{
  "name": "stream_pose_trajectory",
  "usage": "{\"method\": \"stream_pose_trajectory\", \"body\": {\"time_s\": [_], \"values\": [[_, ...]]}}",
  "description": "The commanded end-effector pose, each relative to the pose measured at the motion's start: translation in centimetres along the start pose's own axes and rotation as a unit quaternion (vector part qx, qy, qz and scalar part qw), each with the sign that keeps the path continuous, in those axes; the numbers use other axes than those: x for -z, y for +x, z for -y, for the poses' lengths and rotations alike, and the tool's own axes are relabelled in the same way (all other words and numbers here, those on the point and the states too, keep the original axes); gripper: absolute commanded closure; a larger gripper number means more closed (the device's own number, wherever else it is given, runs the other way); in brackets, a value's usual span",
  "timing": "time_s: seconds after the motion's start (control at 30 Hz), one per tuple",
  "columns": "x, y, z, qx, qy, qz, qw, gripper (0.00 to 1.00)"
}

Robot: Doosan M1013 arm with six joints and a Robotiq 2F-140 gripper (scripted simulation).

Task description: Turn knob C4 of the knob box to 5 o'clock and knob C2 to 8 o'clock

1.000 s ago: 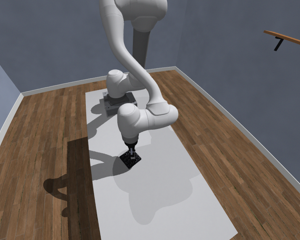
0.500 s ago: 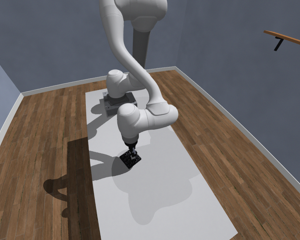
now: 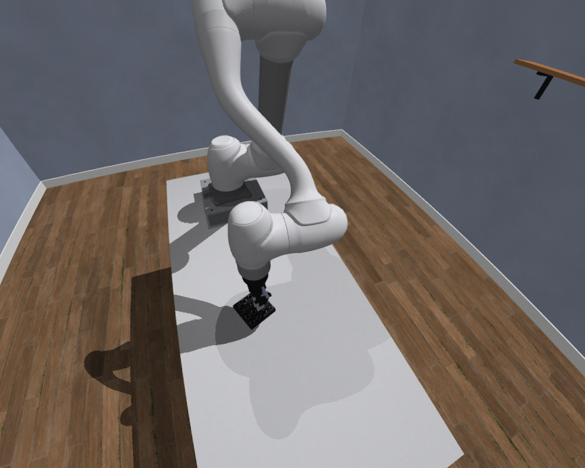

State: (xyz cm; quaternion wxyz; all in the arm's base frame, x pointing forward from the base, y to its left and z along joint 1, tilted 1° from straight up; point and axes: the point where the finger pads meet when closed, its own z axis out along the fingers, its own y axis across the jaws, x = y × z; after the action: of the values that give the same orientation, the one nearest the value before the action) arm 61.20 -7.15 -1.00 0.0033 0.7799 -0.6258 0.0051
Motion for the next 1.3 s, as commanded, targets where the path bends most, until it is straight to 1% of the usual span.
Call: {"method": "stream_pose_trajectory", "body": {"time_s": [0.0,0.27,0.5,1.17,1.2,1.27], "values": [[0.01,0.00,0.00,0.022,0.000,0.001,1.000,0.95],[0.01,0.00,0.00,0.052,0.000,0.001,0.999,0.95],[0.01,0.00,0.00,0.061,0.000,0.001,0.998,0.95],[0.01,0.00,0.00,0.064,0.000,0.001,0.998,0.95],[0.01,0.00,0.00,0.064,0.000,0.001,0.998,0.88],[0.01,0.00,0.00,0.064,0.000,0.001,0.998,0.88]]}}
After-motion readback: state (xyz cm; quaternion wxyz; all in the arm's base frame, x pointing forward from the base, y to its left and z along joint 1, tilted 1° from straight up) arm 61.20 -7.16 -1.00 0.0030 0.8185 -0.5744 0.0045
